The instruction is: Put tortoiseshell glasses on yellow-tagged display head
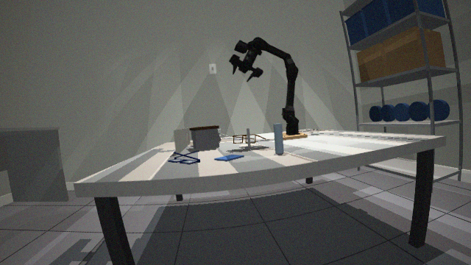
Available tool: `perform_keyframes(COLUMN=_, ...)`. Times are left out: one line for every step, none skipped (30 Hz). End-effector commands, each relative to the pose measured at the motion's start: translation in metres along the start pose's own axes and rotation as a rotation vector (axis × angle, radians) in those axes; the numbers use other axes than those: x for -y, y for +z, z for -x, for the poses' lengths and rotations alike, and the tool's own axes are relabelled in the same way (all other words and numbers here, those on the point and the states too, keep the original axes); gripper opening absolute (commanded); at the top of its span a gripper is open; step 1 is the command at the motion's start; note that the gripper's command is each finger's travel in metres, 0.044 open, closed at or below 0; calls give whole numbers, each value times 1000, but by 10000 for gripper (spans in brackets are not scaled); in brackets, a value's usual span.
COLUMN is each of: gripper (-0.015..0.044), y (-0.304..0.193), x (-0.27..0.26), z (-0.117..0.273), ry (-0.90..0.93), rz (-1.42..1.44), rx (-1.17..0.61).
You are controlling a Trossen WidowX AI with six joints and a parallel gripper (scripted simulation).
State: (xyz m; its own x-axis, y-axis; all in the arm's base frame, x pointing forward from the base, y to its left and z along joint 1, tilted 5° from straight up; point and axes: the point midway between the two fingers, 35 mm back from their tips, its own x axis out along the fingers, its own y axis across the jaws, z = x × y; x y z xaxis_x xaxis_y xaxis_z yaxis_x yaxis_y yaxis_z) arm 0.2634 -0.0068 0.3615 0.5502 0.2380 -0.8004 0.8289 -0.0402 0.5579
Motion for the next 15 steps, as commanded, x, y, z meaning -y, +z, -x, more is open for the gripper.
perform_keyframes(gripper=426, y=0, x=0, z=0, ry=0, rz=0, rx=0)
perform_keyframes(gripper=440, y=0, x=0, z=0, ry=0, rz=0, rx=0)
perform_keyframes(gripper=440, y=0, x=0, z=0, ry=0, rz=0, rx=0)
perform_keyframes(gripper=440, y=0, x=0, z=0, ry=0, rz=0, rx=0)
perform_keyframes(gripper=440, y=0, x=0, z=0, ry=0, rz=0, rx=0)
perform_keyframes(gripper=440, y=0, x=0, z=0, ry=0, rz=0, rx=0)
perform_keyframes(gripper=440, y=0, x=0, z=0, ry=0, rz=0, rx=0)
perform_keyframes(gripper=440, y=0, x=0, z=0, ry=0, rz=0, rx=0)
perform_keyframes(gripper=414, y=1, x=0, z=-2, ry=-5, rz=6, rx=1)
perform_keyframes(gripper=387, y=3, x=2, z=-8, ry=-18, rz=24, rx=5)
perform_keyframes(gripper=361, y=8, x=5, z=-18, ry=-41, rz=55, rx=11)
perform_keyframes(gripper=335, y=13, x=9, z=-30, ry=-70, rz=93, rx=18)
perform_keyframes(gripper=309, y=18, x=14, z=-42, ry=-99, rz=131, rx=23)
perform_keyframes(gripper=282, y=23, x=20, z=-54, ry=-128, rz=169, rx=27)
perform_keyframes(gripper=256, y=27, x=26, z=-66, ry=-159, rz=208, rx=30)
